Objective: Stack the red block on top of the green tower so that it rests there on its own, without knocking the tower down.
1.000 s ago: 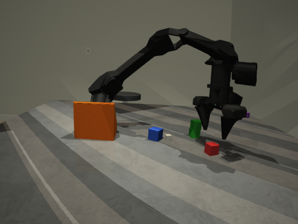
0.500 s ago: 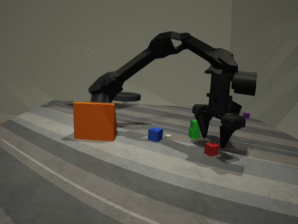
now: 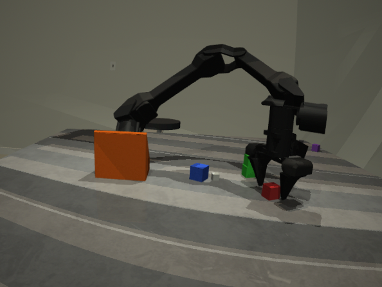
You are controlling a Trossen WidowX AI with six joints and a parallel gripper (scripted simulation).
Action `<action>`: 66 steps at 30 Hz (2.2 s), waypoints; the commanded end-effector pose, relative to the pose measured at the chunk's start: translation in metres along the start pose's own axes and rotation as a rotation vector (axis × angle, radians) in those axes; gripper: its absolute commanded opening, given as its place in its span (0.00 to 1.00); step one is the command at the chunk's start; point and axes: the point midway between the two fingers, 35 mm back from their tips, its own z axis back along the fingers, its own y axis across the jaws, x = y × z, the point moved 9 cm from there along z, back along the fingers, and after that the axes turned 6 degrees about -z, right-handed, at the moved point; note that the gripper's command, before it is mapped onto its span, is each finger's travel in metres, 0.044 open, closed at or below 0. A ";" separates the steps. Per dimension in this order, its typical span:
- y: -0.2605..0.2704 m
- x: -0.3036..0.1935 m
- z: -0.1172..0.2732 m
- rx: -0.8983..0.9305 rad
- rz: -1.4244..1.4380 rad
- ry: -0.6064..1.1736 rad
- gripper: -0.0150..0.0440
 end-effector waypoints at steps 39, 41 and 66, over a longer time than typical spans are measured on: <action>0.000 -0.001 0.018 0.003 -0.006 -0.003 0.25; 0.000 -0.001 0.028 0.003 -0.006 -0.003 0.25; -0.001 -0.001 0.111 0.001 -0.009 -0.003 0.25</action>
